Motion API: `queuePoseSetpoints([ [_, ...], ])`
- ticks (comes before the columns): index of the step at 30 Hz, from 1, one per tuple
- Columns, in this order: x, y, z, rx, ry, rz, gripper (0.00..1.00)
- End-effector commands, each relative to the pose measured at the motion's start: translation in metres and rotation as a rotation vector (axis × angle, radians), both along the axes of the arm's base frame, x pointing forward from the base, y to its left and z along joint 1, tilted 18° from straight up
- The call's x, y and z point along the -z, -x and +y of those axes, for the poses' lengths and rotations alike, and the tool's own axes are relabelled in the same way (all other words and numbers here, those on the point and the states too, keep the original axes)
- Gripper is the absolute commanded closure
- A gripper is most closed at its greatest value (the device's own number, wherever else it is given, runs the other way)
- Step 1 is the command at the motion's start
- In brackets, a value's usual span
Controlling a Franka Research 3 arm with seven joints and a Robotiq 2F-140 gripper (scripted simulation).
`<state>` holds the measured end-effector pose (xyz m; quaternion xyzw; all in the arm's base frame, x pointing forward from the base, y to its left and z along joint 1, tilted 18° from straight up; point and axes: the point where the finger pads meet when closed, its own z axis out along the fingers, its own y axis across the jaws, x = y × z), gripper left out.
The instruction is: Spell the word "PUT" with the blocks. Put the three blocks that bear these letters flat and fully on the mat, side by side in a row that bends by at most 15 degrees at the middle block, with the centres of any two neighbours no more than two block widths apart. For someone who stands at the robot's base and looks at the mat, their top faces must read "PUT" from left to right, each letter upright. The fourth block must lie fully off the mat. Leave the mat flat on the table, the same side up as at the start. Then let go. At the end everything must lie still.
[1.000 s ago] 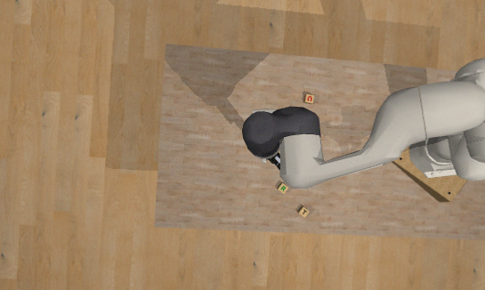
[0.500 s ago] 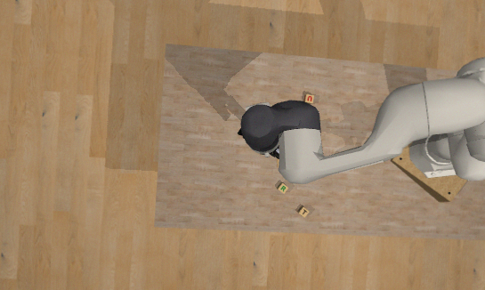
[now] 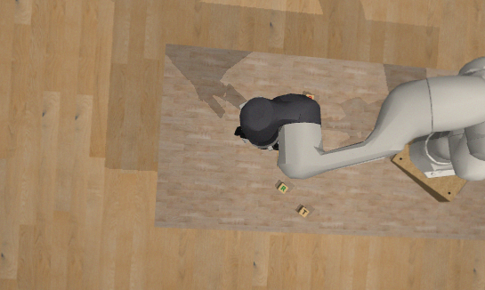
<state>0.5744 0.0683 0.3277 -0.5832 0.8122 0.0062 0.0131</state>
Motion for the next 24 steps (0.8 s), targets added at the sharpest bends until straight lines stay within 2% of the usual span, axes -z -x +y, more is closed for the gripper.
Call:
queuePoseSetpoints([
  [1,-0.006,0.002,-0.006,-0.139,0.008,0.003,0.0],
  [24,-0.034,0.005,-0.026,-0.438,0.017,-0.001,0.0],
])
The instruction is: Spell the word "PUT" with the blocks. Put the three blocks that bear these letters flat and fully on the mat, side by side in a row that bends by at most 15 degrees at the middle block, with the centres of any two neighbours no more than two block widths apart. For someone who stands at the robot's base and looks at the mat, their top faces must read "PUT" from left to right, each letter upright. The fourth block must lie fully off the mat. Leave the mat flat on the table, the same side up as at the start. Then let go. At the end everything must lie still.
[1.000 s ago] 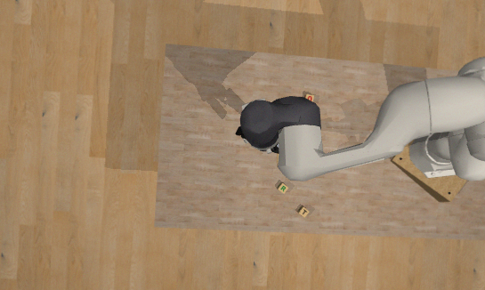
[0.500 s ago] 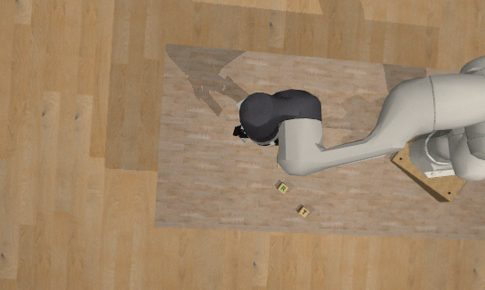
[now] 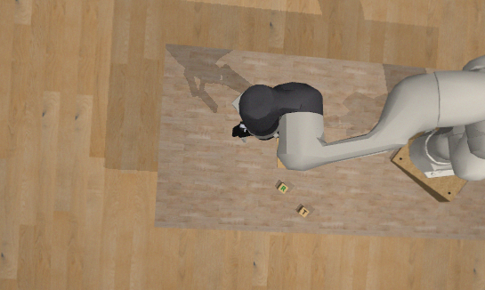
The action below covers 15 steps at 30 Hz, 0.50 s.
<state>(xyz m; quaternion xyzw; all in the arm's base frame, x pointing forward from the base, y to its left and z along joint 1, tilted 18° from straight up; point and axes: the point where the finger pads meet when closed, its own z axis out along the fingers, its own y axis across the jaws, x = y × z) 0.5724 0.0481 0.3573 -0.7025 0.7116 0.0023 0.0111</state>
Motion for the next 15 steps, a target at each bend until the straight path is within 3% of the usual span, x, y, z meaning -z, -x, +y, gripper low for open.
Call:
queuePoseSetpoints([
  [1,-0.006,0.003,-0.006,-0.139,0.007,0.004,0.0],
  [15,-0.022,0.006,-0.018,-0.32,0.012,0.003,0.0],
])
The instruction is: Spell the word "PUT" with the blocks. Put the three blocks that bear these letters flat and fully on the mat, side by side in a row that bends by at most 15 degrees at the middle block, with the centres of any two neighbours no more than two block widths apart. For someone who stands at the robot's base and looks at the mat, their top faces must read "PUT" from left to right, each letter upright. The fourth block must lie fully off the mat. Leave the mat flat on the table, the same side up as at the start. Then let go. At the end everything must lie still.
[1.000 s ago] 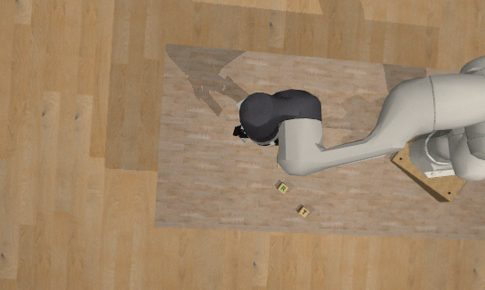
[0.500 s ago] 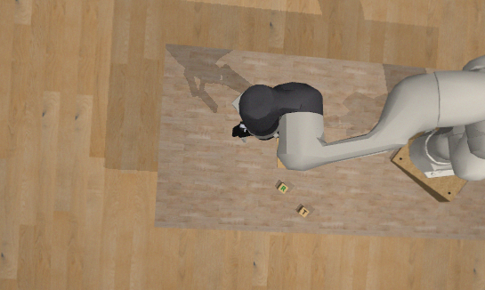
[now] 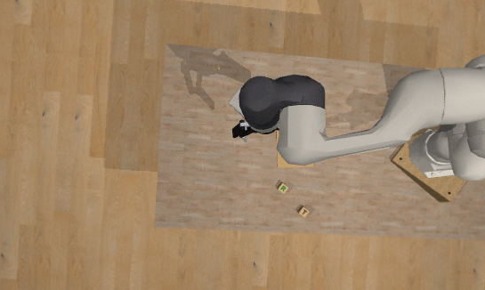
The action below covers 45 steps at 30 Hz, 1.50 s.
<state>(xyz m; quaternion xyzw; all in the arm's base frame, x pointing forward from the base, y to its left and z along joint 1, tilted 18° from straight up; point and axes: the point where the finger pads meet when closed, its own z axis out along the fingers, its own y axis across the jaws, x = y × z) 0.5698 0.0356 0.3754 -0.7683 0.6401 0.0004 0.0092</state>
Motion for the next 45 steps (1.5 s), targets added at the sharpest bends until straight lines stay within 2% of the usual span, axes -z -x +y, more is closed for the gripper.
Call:
queuePoseSetpoints([
  [1,-0.005,0.003,-0.006,-0.139,0.007,0.005,0.0],
  [36,-0.047,0.015,-0.035,-0.591,0.017,0.006,0.0],
  [38,-0.026,0.014,-0.031,-0.34,0.008,0.006,0.0],
  [45,-0.018,0.014,-0.029,-0.244,0.004,0.006,0.0],
])
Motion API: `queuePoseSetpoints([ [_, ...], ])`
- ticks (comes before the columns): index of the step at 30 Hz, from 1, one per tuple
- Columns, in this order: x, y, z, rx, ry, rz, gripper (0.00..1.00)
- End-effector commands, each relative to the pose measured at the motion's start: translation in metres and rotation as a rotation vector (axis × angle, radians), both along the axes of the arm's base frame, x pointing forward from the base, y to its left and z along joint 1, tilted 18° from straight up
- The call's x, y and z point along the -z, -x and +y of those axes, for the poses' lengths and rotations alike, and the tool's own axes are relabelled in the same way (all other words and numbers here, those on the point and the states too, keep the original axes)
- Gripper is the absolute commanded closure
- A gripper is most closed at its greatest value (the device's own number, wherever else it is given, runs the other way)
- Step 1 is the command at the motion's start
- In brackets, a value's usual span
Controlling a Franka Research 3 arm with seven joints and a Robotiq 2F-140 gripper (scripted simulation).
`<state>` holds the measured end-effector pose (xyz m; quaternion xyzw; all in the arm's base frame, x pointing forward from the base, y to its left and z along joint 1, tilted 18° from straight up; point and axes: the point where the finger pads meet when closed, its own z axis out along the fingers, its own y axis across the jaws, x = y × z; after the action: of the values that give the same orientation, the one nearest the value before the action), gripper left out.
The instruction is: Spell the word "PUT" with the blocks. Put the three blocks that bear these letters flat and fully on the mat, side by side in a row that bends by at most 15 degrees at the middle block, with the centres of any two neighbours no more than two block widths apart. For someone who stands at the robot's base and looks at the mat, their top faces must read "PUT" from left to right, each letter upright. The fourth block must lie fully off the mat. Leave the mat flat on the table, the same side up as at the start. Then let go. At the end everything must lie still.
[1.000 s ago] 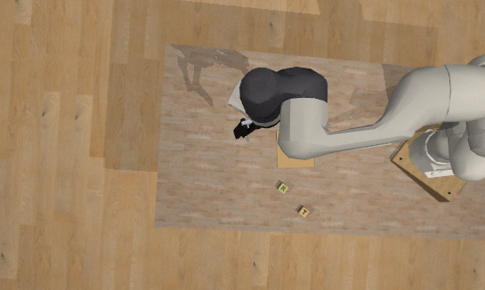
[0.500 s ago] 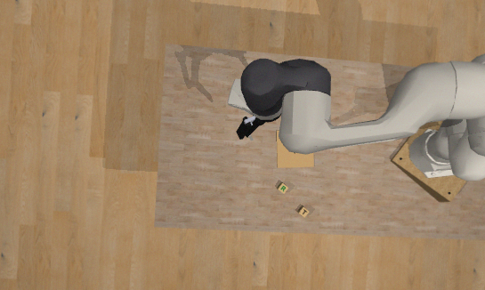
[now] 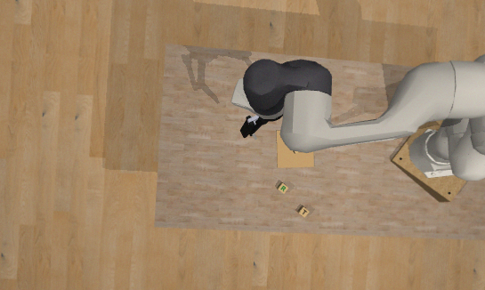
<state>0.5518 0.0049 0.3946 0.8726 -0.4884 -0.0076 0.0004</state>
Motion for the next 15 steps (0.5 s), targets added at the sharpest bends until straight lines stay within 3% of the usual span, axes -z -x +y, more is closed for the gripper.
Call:
queuePoseSetpoints([
  [1,0.003,-0.004,0.002,0.138,-0.005,-0.014,0.0],
  [15,0.019,-0.003,0.005,0.327,-0.011,-0.012,0.0],
])
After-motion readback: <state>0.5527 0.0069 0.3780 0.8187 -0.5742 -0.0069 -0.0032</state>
